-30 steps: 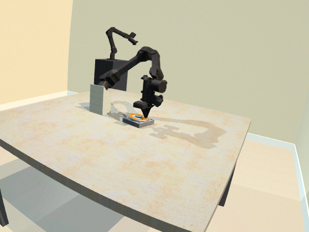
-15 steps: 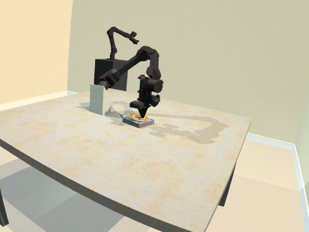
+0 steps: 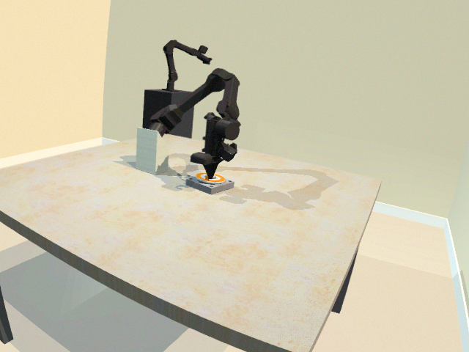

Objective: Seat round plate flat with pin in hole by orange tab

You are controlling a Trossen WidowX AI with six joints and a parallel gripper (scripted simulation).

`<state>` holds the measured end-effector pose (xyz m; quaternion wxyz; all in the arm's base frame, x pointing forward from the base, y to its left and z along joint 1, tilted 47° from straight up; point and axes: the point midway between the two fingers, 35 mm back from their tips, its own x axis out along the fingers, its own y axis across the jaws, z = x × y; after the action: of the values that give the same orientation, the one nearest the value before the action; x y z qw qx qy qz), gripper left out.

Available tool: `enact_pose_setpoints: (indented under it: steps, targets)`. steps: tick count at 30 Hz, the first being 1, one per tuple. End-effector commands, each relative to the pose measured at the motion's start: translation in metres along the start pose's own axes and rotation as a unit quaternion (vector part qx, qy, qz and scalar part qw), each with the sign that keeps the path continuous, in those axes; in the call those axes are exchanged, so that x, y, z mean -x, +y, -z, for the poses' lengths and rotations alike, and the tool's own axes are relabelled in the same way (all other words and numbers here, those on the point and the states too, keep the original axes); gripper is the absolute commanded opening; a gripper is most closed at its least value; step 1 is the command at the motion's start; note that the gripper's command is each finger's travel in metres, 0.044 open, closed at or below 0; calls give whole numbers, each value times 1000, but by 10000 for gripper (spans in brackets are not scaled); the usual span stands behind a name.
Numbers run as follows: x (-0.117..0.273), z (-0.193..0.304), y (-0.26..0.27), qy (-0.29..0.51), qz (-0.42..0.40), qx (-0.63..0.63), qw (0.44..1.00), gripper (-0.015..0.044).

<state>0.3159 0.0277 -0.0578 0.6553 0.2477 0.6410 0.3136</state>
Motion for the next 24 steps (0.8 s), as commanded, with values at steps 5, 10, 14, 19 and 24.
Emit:
enact_pose_setpoints:
  steps: [5, 10, 14, 19, 24]
  targets:
    - [0, 12, -5, 3, 2, 0, 1000, 0]
    - [0, 15, -6, 3, 2, 0, 1000, 0]
    - [1, 18, -6, 3, 2, 0, 1000, 0]
    - [1, 21, -7, 3, 2, 0, 1000, 0]
    - [0, 24, -7, 3, 2, 0, 1000, 0]
